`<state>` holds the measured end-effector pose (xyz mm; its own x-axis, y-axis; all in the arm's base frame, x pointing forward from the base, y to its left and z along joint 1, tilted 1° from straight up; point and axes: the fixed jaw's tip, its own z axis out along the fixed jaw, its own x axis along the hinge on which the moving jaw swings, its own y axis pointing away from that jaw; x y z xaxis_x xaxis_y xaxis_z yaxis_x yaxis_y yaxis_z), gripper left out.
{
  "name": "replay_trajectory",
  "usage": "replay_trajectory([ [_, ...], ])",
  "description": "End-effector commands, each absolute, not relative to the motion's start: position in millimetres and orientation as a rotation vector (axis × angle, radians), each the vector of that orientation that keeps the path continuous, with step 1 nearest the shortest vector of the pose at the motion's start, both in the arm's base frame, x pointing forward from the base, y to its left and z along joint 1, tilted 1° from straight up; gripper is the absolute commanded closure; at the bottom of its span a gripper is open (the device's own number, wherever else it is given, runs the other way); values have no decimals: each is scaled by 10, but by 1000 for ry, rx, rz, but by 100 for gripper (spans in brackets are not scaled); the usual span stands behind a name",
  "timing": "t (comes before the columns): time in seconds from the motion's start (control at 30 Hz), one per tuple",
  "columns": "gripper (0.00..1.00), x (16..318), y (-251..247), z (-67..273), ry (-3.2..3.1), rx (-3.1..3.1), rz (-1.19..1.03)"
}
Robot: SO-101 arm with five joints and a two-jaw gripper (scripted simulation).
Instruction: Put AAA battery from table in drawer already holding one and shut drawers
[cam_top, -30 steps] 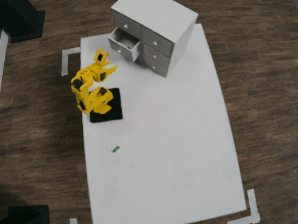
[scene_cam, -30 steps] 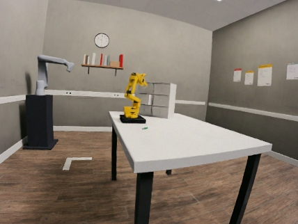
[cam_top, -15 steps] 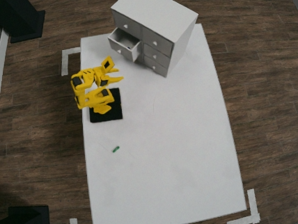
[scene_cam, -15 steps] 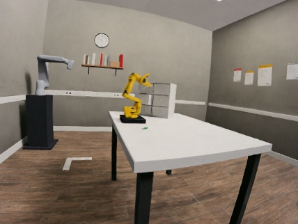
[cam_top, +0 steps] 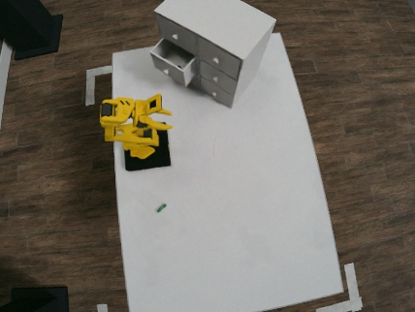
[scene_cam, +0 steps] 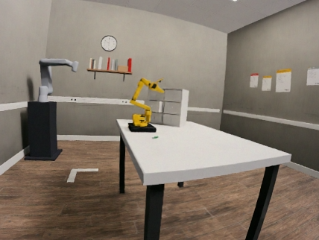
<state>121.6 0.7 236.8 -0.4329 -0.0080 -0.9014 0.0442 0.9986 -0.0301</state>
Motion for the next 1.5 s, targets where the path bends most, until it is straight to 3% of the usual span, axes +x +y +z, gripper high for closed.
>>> replay_trajectory([
  [0.0,81,1215,-162,2366,2022,170,-141],
  [0.8,81,865,-869,2366,1898,828,-550],
  [1.47,81,236,-1203,2366,1639,1397,-900],
])
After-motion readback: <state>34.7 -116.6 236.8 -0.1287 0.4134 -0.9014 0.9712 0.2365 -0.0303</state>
